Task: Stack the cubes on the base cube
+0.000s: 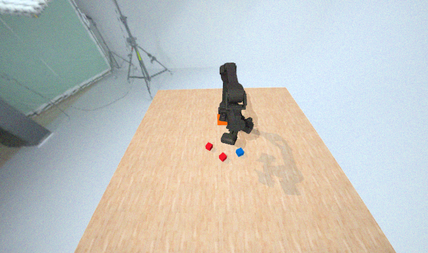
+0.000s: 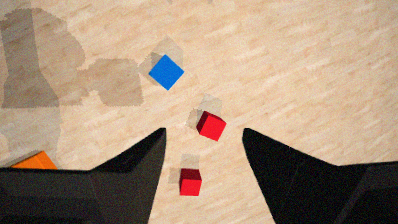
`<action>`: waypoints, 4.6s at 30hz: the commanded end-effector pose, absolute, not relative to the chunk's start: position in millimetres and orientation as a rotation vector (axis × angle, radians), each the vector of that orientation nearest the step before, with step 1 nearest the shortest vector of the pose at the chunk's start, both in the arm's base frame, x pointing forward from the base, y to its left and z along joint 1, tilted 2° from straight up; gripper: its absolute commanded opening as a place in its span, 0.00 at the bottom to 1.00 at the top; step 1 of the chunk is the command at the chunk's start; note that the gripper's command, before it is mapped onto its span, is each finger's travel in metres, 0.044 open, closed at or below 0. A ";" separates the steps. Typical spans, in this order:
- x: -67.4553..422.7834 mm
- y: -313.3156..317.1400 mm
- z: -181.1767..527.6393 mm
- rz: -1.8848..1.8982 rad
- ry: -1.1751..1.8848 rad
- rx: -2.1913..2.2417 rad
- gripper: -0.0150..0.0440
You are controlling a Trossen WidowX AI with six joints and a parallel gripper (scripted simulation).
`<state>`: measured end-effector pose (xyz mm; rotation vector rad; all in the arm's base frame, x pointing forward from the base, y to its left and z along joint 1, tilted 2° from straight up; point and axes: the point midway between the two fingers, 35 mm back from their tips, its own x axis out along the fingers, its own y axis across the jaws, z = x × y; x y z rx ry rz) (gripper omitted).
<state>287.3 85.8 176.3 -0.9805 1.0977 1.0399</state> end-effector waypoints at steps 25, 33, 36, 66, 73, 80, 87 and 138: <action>267.8 -56.0 97.2 0.927 1.351 -0.909 0.70; 266.3 -55.3 75.7 0.927 1.351 -0.909 0.70; 266.3 -55.1 65.6 0.927 1.351 -0.909 0.70; 266.4 -54.4 30.5 0.927 1.351 -0.909 0.53; 266.8 -54.5 32.4 0.927 1.351 -0.909 0.43; 270.4 -55.8 53.1 0.927 1.351 -0.909 0.43; 272.2 -56.6 74.9 0.927 1.351 -0.910 0.43; 279.8 24.8 125.1 0.511 1.496 -0.479 0.43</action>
